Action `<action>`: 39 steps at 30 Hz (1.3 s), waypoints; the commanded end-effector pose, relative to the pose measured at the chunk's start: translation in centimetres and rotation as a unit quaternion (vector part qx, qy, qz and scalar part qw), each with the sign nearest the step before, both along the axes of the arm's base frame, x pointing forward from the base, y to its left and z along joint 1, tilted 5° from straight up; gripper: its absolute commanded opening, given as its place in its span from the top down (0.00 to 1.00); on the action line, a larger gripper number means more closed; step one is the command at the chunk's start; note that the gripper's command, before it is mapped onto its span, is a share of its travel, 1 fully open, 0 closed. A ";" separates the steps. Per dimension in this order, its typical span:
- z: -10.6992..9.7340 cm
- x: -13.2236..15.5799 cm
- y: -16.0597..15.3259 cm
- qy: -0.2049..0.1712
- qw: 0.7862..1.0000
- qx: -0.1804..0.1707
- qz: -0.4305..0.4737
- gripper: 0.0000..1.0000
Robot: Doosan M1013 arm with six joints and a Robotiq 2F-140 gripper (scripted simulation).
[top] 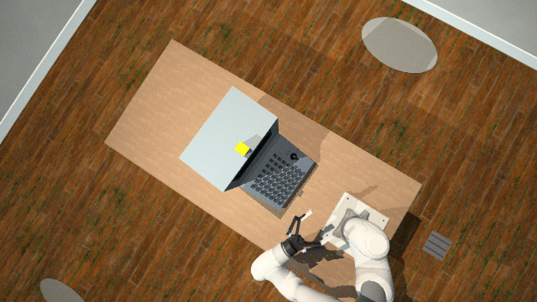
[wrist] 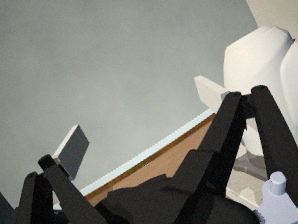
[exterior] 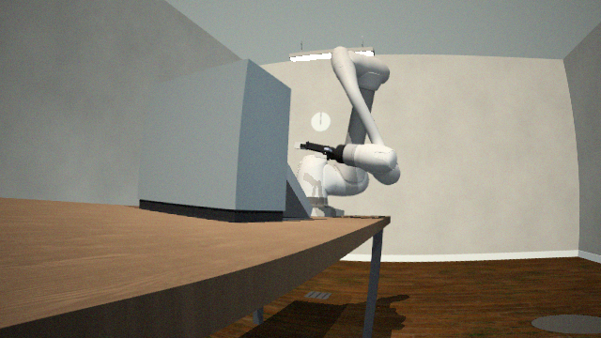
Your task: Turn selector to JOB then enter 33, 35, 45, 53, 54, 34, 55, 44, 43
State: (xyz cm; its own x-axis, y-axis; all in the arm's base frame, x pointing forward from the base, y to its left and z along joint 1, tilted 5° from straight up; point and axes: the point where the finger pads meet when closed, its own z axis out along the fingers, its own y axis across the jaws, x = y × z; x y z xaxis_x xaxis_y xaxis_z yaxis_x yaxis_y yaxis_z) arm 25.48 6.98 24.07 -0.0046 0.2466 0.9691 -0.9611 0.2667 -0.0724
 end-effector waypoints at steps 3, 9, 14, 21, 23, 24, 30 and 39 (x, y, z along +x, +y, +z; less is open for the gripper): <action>0.0 0.0 0.0 0.000 1.000 0.000 0.000 0.00; 0.0 0.0 0.0 0.000 1.000 0.000 0.000 0.00; 0.0 0.0 0.0 0.000 1.000 0.000 0.000 0.00; 0.4 0.0 0.0 0.000 1.000 0.000 0.000 0.00; 0.9 0.0 0.1 0.000 1.000 0.000 0.000 0.00; 1.3 0.1 0.1 0.000 1.000 0.000 0.000 0.00; 2.9 0.2 0.2 0.000 1.000 0.000 0.000 0.00; 2.8 0.7 0.1 -0.008 1.000 0.023 0.010 0.00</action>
